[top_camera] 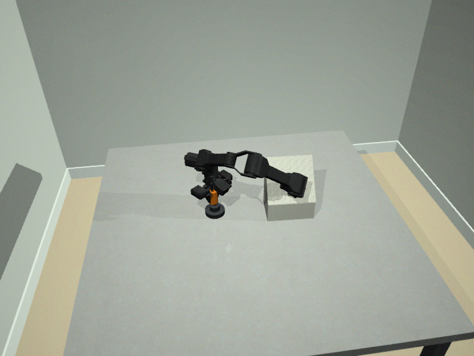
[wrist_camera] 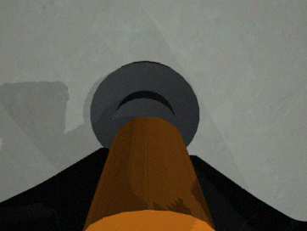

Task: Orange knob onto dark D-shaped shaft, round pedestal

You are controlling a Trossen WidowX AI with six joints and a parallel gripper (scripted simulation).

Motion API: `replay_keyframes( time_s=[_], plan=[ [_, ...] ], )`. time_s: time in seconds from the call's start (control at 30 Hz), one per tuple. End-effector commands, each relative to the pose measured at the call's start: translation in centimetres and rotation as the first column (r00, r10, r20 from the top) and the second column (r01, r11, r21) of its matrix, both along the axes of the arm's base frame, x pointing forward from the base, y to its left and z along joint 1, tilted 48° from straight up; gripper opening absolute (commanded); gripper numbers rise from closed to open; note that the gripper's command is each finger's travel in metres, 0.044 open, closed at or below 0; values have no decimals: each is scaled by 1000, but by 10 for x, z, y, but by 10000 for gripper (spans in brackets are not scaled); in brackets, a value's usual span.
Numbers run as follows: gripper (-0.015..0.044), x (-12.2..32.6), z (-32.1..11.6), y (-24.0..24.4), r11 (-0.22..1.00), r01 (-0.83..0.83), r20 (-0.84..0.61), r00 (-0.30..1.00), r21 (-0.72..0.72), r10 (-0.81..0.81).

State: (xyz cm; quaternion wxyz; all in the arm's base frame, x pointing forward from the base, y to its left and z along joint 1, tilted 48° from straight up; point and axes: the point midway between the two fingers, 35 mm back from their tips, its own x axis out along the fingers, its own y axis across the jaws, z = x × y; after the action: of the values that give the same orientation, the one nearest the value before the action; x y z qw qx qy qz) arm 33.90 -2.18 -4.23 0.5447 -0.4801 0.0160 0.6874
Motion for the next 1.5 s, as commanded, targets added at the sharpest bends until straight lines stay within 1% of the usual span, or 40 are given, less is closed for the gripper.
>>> replay_keyframes(
  time_s=[0.0, 0.27, 0.5, 1.47],
  plan=[
    [0, 3, 0, 0, 1000, 3, 9, 1000, 1, -3],
    [0, 2, 4, -3, 1000, -3, 16, 1000, 1, 3],
    [0, -1, 5, -3, 990, -137, 161, 977, -22, 138],
    [0, -4, 0, 1, 990, -137, 161, 977, -22, 138]
  ],
)
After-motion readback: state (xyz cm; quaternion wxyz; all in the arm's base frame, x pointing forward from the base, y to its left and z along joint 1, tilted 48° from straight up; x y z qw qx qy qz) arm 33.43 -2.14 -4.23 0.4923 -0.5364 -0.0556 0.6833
